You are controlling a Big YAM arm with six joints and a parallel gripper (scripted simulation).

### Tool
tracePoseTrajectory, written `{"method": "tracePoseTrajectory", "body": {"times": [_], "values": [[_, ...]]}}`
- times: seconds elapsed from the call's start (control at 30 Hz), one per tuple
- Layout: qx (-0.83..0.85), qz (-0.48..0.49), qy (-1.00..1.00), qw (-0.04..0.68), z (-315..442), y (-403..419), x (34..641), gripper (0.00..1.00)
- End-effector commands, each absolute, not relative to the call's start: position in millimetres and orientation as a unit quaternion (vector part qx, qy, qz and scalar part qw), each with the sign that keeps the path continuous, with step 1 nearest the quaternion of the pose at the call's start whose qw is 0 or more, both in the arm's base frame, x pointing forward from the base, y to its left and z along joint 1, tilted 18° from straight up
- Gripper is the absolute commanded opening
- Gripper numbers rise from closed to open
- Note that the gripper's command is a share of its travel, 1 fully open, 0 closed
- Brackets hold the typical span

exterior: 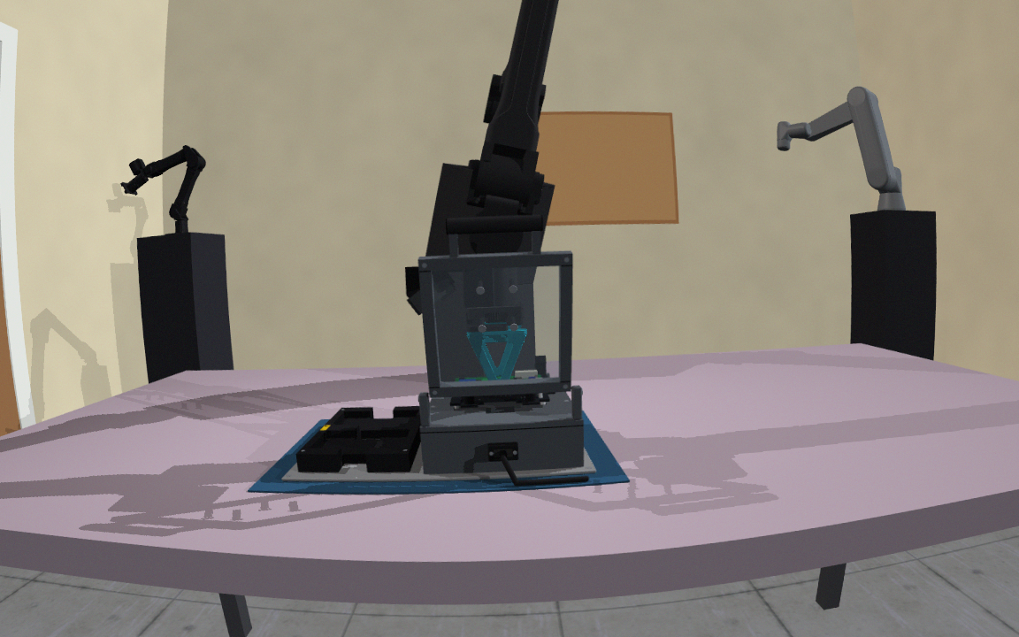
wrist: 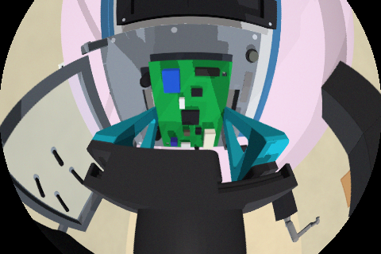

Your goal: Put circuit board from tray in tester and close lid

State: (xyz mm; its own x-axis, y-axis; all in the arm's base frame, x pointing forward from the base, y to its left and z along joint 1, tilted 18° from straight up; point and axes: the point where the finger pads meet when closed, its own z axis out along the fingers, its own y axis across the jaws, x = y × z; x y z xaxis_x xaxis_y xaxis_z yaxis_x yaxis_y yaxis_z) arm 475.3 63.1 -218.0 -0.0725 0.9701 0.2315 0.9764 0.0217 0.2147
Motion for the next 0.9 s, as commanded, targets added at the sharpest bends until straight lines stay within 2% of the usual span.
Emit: {"method": "tracePoseTrajectory", "body": {"times": [0.0,0.87], "values": [[-0.678,-0.164,-0.716,0.004,-208,68,485,0.72],[-0.68,-0.161,-0.715,0.007,-221,70,482,0.72]]}}
